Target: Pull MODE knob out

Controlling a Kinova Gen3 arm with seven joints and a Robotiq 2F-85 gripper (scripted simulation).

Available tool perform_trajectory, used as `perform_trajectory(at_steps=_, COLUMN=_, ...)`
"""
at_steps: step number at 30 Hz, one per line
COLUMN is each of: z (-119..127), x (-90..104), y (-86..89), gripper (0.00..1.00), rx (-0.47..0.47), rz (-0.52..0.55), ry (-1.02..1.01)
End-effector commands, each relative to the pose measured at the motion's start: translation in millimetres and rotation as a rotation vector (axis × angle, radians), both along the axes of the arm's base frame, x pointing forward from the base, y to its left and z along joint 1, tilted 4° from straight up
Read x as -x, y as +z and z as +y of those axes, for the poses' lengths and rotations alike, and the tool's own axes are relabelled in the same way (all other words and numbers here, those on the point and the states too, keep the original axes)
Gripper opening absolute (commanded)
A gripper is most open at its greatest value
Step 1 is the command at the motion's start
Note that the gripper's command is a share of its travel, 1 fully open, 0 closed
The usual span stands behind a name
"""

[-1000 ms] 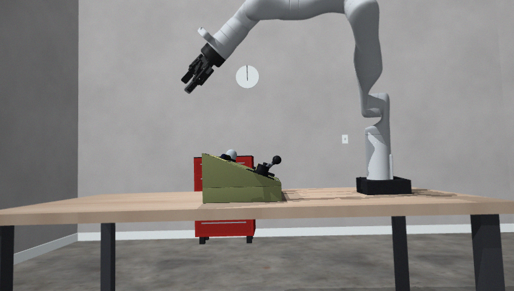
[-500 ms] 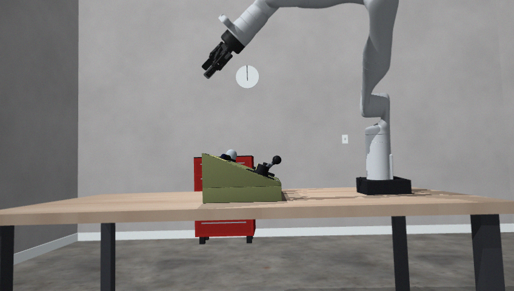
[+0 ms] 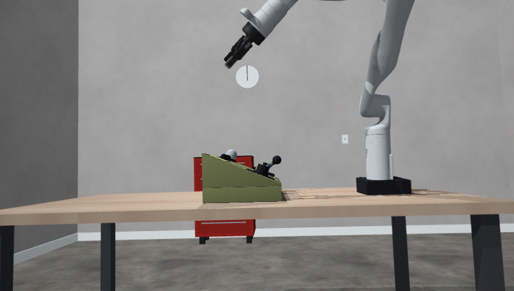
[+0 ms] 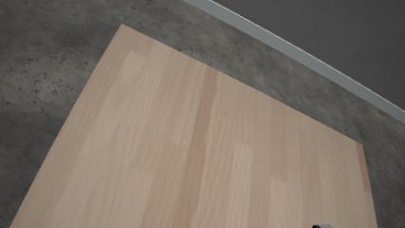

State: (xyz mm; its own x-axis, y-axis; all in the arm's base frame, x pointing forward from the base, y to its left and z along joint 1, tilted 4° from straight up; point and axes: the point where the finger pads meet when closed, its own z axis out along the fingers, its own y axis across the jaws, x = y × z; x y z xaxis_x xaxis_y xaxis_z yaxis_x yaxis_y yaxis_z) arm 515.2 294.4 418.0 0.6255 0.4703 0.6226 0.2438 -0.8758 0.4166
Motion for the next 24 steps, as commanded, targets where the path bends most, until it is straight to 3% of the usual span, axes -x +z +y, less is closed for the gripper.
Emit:
perform_trajectory(at_steps=1, z=-12, x=14.9, y=6.4, gripper=1.00, rx=-0.021, rz=0.001, ry=-0.020)
perform_trajectory(at_steps=12, z=-48, x=55.6, y=11.8, gripper=1.00, rx=-0.091, rz=0.028, ry=-0.080)
perform_trajectory(at_steps=17, z=-59, x=67.6, y=11.1, gripper=1.00, rx=-0.113, rz=0.040, ry=-0.098)
perform_trajectory(at_steps=18, z=-69, x=78.7, y=9.5, gripper=1.00, rx=-0.135, rz=0.053, ry=-0.114)
perform_trajectory(at_steps=24, z=-87, x=99.0, y=4.1, gripper=1.00, rx=-0.175, rz=0.081, ry=-0.143)
